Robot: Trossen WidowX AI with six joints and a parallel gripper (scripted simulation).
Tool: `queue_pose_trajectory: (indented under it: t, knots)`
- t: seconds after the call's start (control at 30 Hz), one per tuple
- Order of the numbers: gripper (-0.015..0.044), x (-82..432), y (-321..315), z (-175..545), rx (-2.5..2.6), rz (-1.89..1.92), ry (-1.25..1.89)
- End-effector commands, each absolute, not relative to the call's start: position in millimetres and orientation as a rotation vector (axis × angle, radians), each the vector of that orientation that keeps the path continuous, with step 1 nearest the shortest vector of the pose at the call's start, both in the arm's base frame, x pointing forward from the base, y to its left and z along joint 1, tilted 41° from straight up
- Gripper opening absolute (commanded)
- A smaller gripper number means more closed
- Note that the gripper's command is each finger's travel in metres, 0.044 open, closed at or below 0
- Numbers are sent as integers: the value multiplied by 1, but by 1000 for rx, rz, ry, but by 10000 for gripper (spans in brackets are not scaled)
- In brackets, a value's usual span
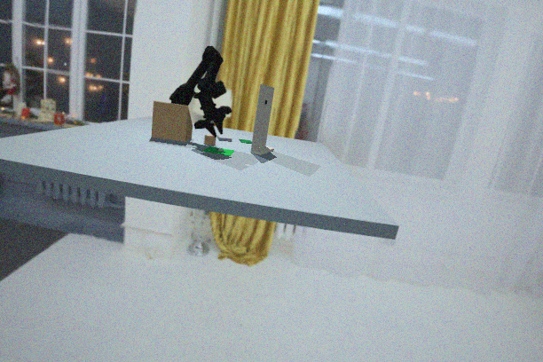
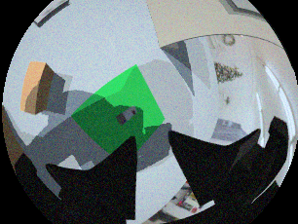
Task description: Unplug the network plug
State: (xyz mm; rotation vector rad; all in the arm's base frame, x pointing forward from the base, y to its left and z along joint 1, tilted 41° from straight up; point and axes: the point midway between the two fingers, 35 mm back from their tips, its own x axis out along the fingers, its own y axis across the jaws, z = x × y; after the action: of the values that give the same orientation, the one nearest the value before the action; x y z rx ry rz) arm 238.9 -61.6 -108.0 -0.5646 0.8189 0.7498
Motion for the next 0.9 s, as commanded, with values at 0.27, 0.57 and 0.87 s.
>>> queue_pose_trajectory:
  t: [0.27,0.57,0.87]
  knots:
    - [156,244,-76,-93,-581,741,805]
    - [156,243,-83,-83,-581,741,805]
    - [156,242,-90,-73,-581,741,805]
